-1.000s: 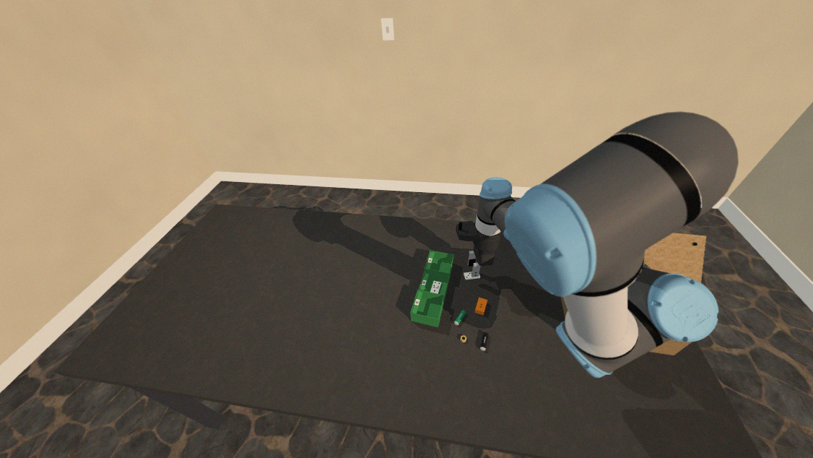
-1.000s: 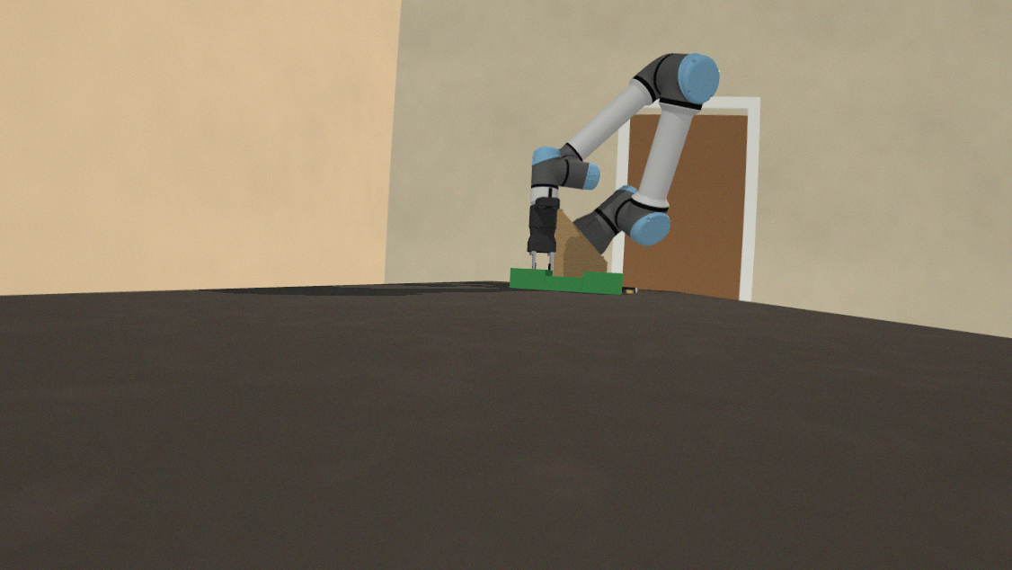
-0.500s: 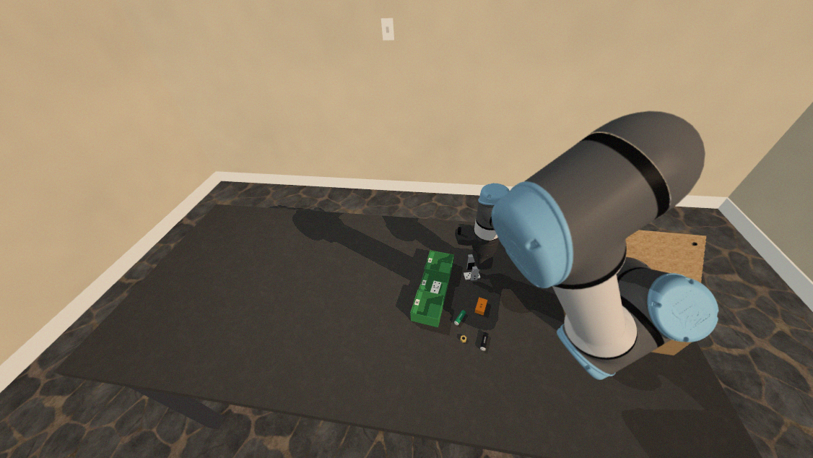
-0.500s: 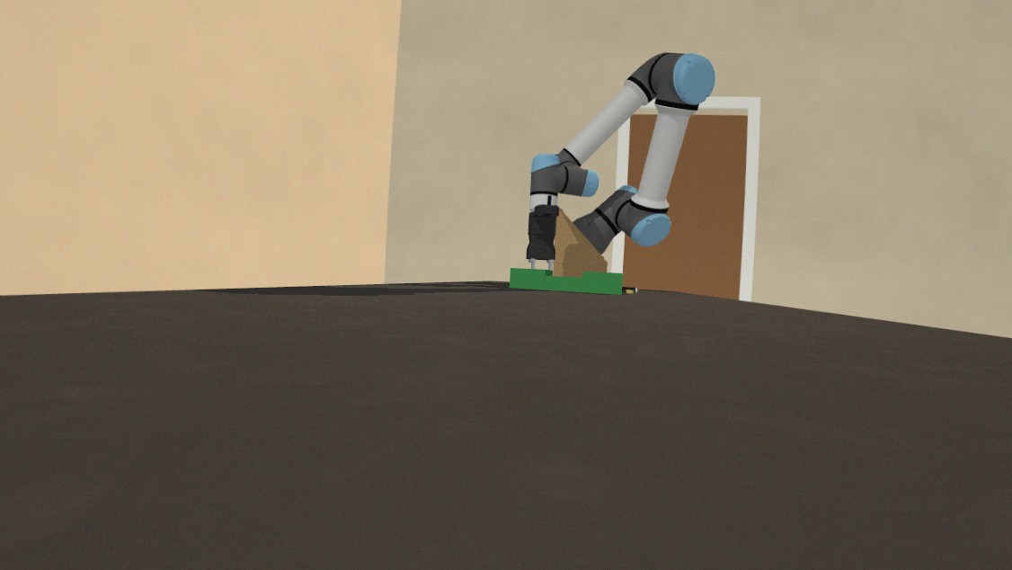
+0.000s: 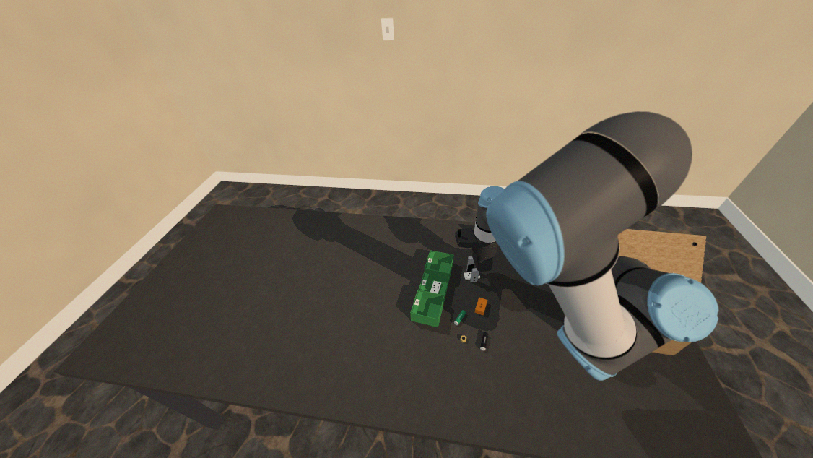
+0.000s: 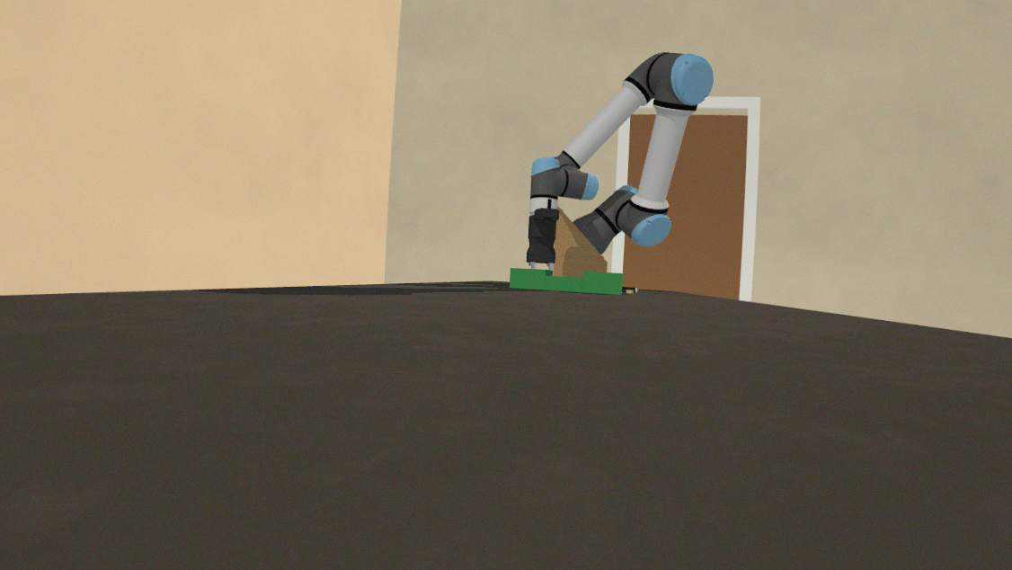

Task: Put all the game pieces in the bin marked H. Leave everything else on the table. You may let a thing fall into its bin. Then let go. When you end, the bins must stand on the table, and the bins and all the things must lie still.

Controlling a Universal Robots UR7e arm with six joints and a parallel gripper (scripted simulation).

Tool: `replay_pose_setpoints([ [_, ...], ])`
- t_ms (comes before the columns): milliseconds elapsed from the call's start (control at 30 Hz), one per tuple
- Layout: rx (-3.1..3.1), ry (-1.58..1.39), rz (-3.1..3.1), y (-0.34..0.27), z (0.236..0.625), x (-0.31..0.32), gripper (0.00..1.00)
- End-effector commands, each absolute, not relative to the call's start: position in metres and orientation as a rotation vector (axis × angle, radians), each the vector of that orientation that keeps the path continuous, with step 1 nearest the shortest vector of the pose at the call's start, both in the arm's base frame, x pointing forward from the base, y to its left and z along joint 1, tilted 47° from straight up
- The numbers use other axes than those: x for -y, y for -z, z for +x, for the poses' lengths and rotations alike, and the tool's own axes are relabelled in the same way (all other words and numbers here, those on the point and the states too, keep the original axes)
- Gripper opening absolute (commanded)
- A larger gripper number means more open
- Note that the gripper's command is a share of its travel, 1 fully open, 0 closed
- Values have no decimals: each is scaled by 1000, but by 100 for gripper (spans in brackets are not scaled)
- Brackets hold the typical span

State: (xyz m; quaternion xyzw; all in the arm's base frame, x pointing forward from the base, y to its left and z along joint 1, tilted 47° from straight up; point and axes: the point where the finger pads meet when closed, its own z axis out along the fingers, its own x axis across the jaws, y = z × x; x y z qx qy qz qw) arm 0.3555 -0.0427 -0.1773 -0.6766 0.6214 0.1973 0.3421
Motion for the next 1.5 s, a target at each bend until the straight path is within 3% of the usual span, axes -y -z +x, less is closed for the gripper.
replay_pose_setpoints([
  [0,-1617,-511,-1760,177,356,43,79],
  [67,-1616,-511,-1760,177,356,43,79],
  [100,-1616,-511,-1760,177,356,43,49],
  [1467,-1617,-511,-1760,154,350,67,49],
])
